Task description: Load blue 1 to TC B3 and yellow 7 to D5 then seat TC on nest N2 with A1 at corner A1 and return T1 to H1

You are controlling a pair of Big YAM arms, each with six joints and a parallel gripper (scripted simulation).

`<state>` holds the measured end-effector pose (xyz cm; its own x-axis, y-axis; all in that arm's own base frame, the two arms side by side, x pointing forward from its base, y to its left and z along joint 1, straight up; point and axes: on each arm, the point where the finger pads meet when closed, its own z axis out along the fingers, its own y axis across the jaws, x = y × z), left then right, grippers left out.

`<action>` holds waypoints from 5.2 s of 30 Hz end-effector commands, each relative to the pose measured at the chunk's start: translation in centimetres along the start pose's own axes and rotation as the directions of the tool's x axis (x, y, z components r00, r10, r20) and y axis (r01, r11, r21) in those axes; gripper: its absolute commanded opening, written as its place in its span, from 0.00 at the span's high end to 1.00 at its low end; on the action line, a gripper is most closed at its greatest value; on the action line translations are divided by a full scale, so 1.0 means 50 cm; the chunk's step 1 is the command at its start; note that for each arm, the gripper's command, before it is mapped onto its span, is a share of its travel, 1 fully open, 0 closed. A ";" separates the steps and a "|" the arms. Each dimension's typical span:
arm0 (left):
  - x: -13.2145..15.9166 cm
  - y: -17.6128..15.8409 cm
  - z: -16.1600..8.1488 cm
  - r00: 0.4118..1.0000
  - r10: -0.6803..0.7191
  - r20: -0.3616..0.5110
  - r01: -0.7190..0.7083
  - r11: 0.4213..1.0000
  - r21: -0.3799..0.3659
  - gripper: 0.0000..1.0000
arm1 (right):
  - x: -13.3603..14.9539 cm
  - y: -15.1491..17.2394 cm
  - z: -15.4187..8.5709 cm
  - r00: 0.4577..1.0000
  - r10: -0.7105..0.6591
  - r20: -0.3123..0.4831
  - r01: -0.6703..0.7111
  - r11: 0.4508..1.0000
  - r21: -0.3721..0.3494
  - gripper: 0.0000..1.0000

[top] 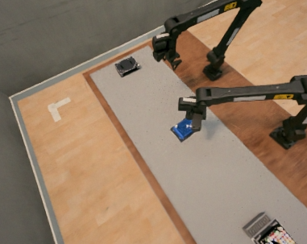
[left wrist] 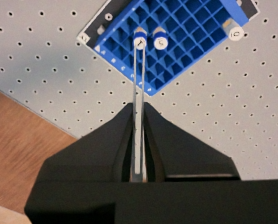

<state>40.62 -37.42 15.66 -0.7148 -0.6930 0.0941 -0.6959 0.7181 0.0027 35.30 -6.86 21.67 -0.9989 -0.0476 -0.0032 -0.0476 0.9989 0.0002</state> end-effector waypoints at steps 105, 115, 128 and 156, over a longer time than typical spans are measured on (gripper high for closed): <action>-0.059 0.051 -0.051 0.998 0.057 -0.004 -0.057 0.998 0.017 0.93 | -0.017 -0.003 -0.024 0.999 0.013 0.032 -0.013 1.000 0.008 0.00; -0.110 0.106 -0.055 0.998 0.055 -0.012 -0.055 0.998 -0.006 0.93 | -0.017 -0.003 -0.024 0.999 0.013 0.032 -0.013 1.000 0.008 0.00; -0.181 0.169 -0.057 0.998 0.055 -0.014 -0.055 0.998 -0.011 0.93 | -0.017 -0.003 -0.024 0.999 0.013 0.032 -0.013 1.000 0.008 0.00; -0.318 0.303 -0.075 0.998 0.054 -0.016 -0.054 0.998 -0.018 0.93 | -0.017 -0.003 -0.024 0.999 0.013 0.032 -0.013 1.000 0.008 0.00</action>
<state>42.05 -17.15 17.14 -0.7444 -0.6584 0.1112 -0.6610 0.7502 0.0175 35.30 -6.86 21.67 -0.9989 -0.0476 -0.0032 -0.0476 0.9989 0.0002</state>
